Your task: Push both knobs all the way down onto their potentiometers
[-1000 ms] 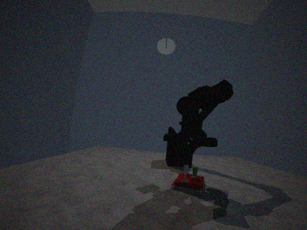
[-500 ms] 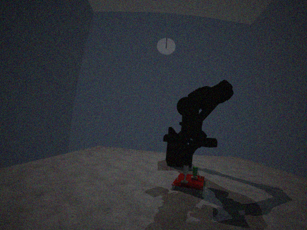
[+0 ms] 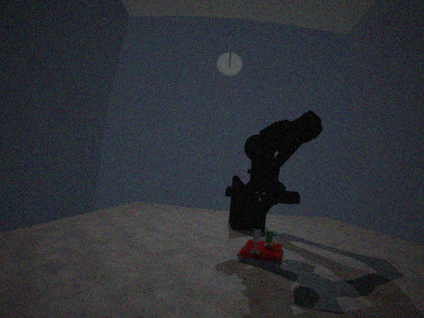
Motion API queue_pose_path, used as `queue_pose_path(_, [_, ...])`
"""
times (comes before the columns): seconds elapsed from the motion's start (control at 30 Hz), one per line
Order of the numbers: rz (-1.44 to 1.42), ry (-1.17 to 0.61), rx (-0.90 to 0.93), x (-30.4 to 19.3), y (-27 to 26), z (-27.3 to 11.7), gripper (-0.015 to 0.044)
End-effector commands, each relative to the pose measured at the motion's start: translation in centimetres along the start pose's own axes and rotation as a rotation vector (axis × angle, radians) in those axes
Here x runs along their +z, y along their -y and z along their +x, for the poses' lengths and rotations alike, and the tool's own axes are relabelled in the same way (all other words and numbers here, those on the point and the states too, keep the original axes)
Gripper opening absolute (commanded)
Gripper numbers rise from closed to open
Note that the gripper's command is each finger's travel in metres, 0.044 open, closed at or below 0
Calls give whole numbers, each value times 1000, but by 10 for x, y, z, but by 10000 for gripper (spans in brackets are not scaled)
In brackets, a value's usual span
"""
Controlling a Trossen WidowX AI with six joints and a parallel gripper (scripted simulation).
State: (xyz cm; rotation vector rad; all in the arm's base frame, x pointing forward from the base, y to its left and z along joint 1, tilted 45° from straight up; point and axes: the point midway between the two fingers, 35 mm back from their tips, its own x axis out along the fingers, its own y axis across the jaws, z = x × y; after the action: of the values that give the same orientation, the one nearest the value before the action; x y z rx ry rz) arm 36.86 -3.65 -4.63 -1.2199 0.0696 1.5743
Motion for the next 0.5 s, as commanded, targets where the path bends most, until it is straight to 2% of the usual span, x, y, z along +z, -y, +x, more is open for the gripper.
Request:
queue_pose_path(0.0, [-13,8,6,1,2,15,0])
queue_pose_path(0.47, [-13,8,6,1,2,22,0])
